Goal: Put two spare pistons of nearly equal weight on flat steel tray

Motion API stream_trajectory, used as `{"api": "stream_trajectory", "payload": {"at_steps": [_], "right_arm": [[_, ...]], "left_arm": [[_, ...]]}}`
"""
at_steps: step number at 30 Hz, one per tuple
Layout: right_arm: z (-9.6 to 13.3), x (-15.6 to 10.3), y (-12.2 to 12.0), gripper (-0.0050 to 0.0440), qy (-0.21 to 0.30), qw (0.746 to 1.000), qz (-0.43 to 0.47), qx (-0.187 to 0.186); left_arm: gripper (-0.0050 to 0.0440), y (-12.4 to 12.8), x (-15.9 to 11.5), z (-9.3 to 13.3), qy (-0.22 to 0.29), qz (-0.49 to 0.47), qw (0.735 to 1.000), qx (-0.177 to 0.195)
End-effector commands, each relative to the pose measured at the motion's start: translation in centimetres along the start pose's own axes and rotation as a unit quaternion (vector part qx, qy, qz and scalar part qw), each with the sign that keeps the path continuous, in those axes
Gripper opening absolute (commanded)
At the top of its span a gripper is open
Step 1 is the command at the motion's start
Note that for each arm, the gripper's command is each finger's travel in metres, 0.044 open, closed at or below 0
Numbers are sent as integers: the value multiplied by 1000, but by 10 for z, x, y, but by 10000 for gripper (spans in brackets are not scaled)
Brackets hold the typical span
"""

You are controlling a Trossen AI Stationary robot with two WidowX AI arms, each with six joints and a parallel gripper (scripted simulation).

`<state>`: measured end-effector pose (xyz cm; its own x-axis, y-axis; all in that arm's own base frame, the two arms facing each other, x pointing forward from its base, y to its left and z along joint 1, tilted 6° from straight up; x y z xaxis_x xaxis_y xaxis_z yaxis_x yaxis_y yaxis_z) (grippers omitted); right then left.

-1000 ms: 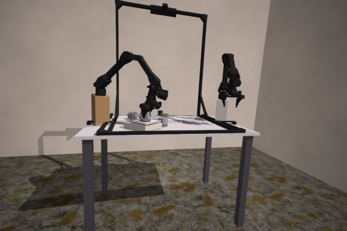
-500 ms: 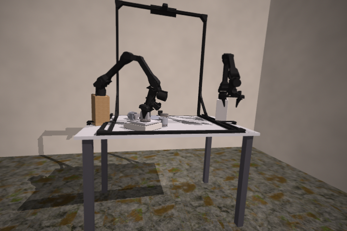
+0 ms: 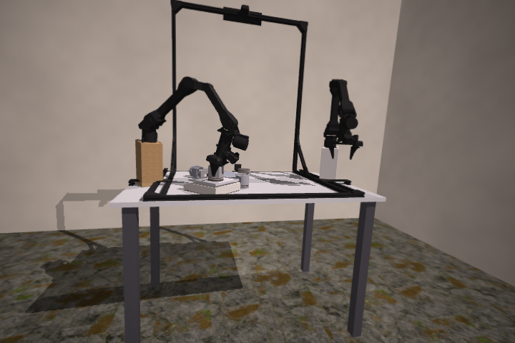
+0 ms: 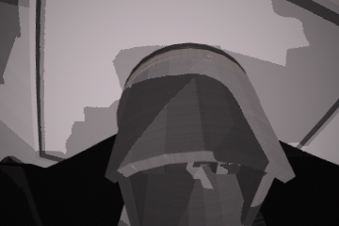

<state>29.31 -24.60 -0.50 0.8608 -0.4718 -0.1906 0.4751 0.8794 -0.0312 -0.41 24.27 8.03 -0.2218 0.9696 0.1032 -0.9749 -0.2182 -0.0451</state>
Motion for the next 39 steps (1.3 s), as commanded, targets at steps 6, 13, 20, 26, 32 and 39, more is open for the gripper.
{"api": "stream_trajectory", "payload": {"at_steps": [6,13,20,26,32,39], "right_arm": [[7,-5,1,158,6,1000,2,2],[15,-7,2,158,6,1000,2,2],[26,-10,2,158,6,1000,2,2],[32,-12,3,158,6,1000,2,2],[42,-14,3,158,6,1000,2,2],[53,-17,4,158,6,1000,2,2]], "left_arm": [[440,0,0,0,1,-2,1000,-1],[440,0,0,0,1,-2,1000,-1],[440,0,0,0,1,-2,1000,-1],[440,0,0,0,1,-2,1000,-1],[440,0,0,0,1,-2,1000,-1],[440,0,0,0,1,-2,1000,-1]]}}
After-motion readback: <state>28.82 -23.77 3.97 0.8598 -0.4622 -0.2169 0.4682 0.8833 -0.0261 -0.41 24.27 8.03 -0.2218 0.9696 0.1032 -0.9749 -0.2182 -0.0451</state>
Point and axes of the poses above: on each arm, the point midway between the two fingers, 35 mm back from their tips, its own z axis back along the fingers, its own y axis across the jaws, x = y × z, the point moved 7 cm from there along z, back along the fingers, and after that the axes turned 12 degrees about z, right-handed, at the moved point
